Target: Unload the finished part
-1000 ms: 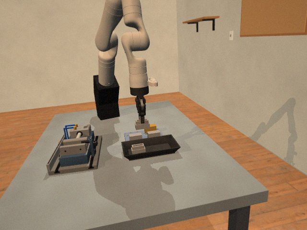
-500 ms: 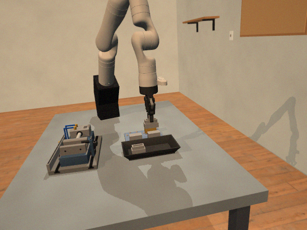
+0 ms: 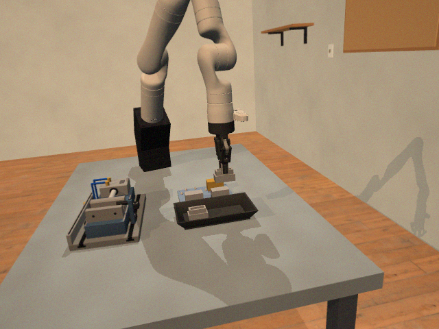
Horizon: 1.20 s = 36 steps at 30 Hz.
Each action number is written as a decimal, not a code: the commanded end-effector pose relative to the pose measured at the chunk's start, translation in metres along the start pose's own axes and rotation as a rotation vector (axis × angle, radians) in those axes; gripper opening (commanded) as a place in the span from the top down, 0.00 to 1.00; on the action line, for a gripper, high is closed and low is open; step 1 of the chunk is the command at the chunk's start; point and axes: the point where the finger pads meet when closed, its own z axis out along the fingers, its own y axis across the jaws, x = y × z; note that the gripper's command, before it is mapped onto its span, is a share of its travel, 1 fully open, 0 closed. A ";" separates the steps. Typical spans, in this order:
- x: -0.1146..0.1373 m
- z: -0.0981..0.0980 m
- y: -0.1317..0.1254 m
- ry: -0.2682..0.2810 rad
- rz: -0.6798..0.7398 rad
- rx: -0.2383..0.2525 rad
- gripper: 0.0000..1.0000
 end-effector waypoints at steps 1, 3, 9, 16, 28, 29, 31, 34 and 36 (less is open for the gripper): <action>0.006 0.000 -0.001 0.005 -0.009 0.000 1.00; 0.007 0.000 -0.001 0.005 -0.010 0.000 1.00; 0.011 -0.001 -0.001 0.004 -0.010 -0.001 1.00; 0.012 -0.001 -0.001 0.004 -0.011 -0.001 1.00; 0.012 -0.001 -0.001 0.004 -0.011 -0.001 1.00; 0.012 -0.001 -0.001 0.004 -0.011 -0.001 1.00; 0.012 -0.001 -0.001 0.004 -0.011 -0.001 1.00; 0.012 -0.001 -0.001 0.004 -0.011 -0.001 1.00; 0.012 -0.001 -0.001 0.004 -0.011 -0.001 1.00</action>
